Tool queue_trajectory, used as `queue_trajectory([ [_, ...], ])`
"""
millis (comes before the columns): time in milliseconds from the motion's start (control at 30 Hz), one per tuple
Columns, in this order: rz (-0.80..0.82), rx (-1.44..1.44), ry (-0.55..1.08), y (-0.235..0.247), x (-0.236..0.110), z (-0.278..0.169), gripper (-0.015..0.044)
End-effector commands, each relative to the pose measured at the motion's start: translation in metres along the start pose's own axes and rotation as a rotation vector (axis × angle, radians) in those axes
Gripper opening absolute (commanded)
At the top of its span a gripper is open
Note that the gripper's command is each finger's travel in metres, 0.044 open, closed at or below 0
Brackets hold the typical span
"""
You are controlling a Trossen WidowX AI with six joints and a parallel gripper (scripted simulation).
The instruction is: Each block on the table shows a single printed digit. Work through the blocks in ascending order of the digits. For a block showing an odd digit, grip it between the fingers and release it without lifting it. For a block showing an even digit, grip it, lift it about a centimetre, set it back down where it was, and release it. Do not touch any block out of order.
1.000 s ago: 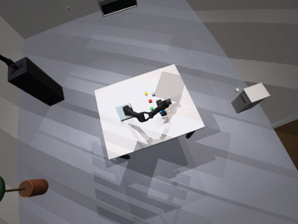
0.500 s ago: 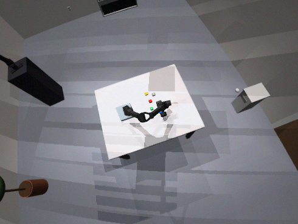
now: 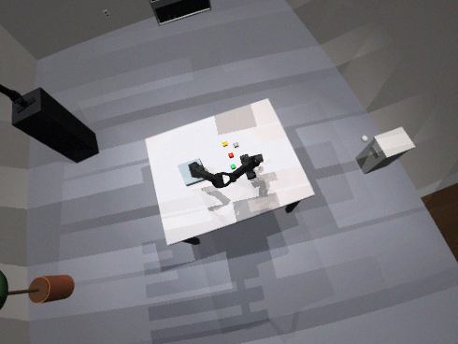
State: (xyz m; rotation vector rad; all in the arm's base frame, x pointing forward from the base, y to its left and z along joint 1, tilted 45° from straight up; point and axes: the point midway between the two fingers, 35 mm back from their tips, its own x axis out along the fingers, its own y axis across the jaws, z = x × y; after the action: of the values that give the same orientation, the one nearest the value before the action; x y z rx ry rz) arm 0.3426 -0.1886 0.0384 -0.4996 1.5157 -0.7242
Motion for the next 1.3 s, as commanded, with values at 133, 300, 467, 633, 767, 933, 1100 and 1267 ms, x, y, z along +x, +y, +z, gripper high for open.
queue_trajectory([
  [133,-0.002,-0.004,-0.001,0.000,0.000,0.000,0.0120],
  [300,-0.002,-0.004,-0.001,0.000,0.000,0.000,0.0120],
  [467,-0.001,-0.004,-0.001,0.000,-0.004,0.000,0.0120],
  [633,-0.001,-0.004,-0.001,0.000,-0.012,0.000,0.0120],
  [767,-0.001,-0.004,-0.001,0.000,-0.015,0.000,0.0120],
  [933,-0.001,-0.004,-0.001,0.000,-0.015,0.000,0.0120],
  [1100,-0.001,-0.004,-0.001,0.000,-0.015,0.000,0.0120],
  [1267,-0.001,-0.004,-0.001,0.000,-0.011,0.000,0.0120],
])
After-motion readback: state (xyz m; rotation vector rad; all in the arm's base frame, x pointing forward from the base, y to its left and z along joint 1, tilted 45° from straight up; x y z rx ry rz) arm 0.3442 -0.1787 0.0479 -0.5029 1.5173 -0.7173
